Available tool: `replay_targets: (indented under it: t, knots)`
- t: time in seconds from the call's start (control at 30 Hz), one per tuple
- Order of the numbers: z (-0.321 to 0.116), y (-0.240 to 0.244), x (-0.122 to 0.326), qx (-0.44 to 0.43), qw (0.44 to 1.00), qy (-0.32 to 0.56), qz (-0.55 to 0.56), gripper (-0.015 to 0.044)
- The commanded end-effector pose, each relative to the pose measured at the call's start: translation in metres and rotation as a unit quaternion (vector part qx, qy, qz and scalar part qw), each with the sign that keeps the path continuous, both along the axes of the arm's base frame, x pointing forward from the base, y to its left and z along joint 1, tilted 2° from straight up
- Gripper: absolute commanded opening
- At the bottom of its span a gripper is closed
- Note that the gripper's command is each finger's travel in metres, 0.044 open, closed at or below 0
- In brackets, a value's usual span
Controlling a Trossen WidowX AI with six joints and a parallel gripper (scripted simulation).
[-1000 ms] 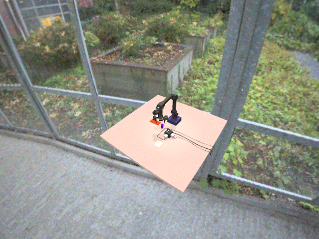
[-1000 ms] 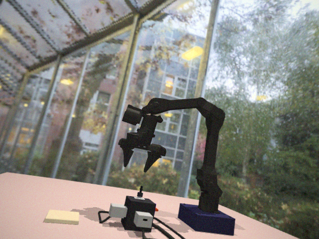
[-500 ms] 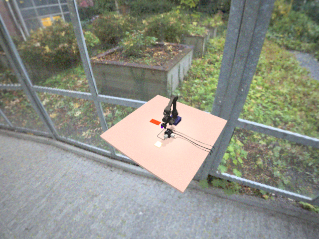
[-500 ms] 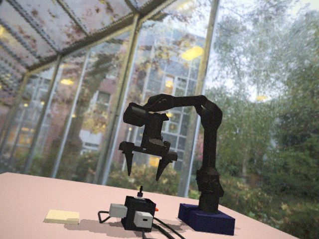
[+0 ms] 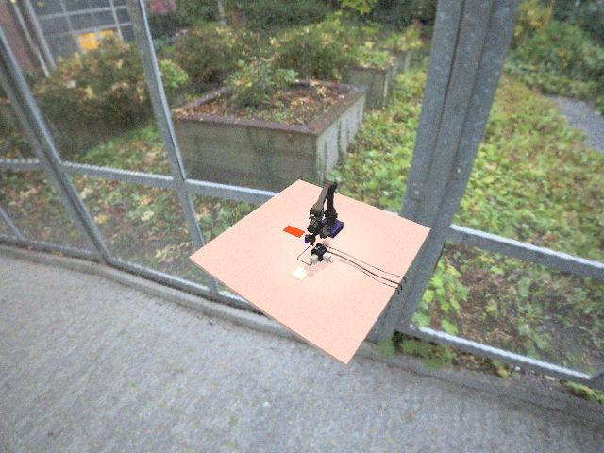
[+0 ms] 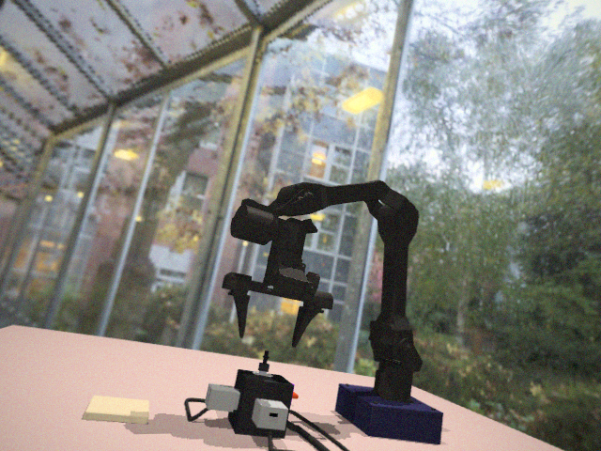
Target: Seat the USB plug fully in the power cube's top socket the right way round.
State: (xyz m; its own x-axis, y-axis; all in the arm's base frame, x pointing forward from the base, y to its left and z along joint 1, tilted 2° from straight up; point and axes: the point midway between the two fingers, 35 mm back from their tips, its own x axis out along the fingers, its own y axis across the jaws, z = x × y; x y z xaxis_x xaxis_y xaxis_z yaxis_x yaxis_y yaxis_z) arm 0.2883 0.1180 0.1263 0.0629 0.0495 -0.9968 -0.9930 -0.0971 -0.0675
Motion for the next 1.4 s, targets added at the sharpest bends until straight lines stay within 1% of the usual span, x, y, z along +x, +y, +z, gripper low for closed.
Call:
replay_targets:
  t: [0.0, 0.73, 1.27, 1.37]
  knots:
    - [-0.006, -0.001, -0.001, -0.004, 1.0, 0.003, 0.002, 0.044]
    - [-0.021, -0.002, 0.0, -0.004, 1.0, 0.003, 0.002, 0.044]
    - [-0.019, 0.0, 0.0, -0.001, 1.0, 0.002, 0.0, 0.002]
    - [-0.019, 0.0, 0.0, -0.001, 1.0, 0.002, 0.0, 0.0]
